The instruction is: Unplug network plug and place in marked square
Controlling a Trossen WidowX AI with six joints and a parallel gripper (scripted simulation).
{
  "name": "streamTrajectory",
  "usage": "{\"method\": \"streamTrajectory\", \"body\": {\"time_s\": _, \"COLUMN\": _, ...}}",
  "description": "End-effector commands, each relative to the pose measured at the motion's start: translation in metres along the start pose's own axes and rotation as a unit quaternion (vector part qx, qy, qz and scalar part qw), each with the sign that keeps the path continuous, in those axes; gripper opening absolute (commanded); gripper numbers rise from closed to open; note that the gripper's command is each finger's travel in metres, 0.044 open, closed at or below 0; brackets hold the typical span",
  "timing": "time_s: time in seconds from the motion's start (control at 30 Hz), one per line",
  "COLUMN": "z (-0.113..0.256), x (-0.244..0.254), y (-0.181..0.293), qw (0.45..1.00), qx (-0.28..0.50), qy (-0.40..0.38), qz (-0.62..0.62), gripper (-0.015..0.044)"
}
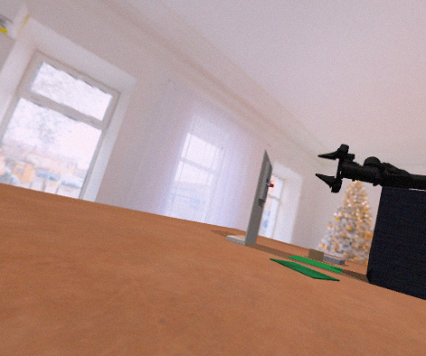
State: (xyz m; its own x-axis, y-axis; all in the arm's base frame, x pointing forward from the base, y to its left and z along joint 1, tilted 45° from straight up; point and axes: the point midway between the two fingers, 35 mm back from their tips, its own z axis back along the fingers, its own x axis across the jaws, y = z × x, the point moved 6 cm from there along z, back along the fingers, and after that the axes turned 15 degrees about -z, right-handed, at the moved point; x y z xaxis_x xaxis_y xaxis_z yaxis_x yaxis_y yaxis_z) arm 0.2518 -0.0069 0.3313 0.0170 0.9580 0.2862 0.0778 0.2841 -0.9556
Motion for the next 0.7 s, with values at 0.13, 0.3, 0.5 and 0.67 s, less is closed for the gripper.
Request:
{"method": "streamTrajectory", "body": {"time_s": 0.13, "z": -0.010, "x": -0.003, "y": 0.026, "qw": 0.999, "qx": 0.020, "qy": -0.004, "qz": -0.033, "gripper": 0.0269}}
{"method": "streamTrajectory", "body": {"time_s": 0.3, "z": -0.019, "x": -0.008, "y": 0.064, "qw": 0.996, "qx": 0.048, "qy": -0.007, "qz": -0.080, "gripper": 0.0156}}
{"method": "streamTrajectory", "body": {"time_s": 0.5, "z": -0.022, "x": -0.013, "y": 0.109, "qw": 0.987, "qx": 0.083, "qy": -0.007, "qz": -0.135, "gripper": 0.0156}}
{"method": "streamTrajectory", "body": {"time_s": 0.67, "z": -0.018, "x": -0.017, "y": 0.144, "qw": 0.977, "qx": 0.113, "qy": -0.004, "qz": -0.180, "gripper": 0.0156}}
